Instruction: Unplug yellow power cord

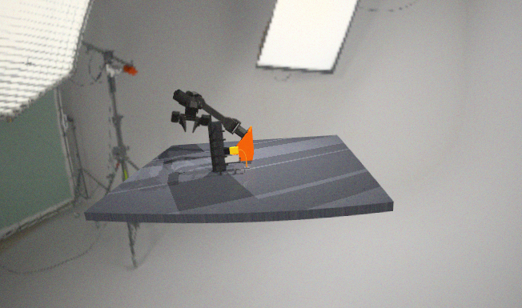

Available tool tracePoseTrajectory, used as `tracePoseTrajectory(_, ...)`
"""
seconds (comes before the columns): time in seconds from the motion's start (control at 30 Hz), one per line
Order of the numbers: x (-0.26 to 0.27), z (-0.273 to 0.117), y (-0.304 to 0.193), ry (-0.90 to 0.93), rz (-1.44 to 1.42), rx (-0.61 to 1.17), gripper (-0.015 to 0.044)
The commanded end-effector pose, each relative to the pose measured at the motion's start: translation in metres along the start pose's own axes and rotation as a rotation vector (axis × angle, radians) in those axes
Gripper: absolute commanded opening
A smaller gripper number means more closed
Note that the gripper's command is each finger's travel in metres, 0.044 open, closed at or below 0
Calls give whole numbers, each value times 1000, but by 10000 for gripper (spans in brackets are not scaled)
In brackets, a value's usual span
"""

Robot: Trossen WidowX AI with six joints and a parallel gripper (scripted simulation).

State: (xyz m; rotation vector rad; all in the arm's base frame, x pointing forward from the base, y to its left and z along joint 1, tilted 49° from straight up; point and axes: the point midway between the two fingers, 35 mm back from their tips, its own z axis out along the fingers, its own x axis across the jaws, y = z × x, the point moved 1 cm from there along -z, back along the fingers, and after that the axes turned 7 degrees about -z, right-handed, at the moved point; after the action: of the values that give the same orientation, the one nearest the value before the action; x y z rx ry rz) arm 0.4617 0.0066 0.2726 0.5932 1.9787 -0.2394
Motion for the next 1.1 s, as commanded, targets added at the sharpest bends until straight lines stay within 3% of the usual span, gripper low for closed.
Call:
tracePoseTrajectory(0.0,14,2,23,9,86,-42,160)
tracePoseTrajectory(0.3,159,8,41,329,-195,19,160)
tracePoseTrajectory(0.53,246,-4,10,540,-520,143,160)
tracePoseTrajectory(0.87,311,-48,-81,794,-1158,418,160)
tracePoseTrajectory(1.07,311,-49,-83,800,-1176,425,160)
